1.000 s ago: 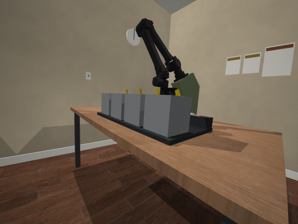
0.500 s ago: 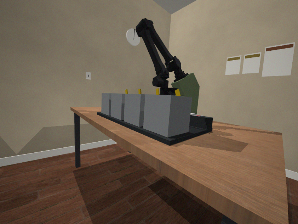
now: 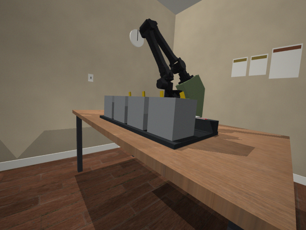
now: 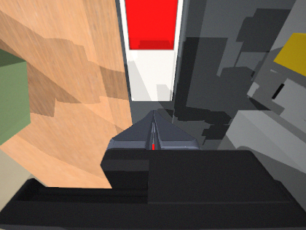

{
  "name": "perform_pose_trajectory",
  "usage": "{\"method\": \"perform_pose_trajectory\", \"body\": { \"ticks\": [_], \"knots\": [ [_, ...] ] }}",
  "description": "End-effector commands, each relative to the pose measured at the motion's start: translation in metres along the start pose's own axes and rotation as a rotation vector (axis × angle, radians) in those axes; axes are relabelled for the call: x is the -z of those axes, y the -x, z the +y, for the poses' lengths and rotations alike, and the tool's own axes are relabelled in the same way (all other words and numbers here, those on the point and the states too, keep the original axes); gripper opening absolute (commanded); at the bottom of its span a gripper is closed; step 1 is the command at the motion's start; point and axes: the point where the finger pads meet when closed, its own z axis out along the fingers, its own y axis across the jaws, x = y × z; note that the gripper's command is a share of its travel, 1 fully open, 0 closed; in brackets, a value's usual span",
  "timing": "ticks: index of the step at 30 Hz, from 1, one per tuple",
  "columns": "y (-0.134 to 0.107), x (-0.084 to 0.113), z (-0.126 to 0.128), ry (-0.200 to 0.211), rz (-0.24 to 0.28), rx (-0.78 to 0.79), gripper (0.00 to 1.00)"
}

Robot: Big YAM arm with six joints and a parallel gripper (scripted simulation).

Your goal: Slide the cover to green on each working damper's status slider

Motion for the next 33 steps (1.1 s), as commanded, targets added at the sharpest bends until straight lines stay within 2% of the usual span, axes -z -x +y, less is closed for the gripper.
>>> {"method": "perform_pose_trajectory", "body": {
  "ticks": [1,33],
  "knots": [
    [0.004,-0.003,0.002,0.005,-0.004,0.001,0.00],
    [0.002,0.000,0.015,0.019,-0.003,0.006,0.00]
  ]
}}
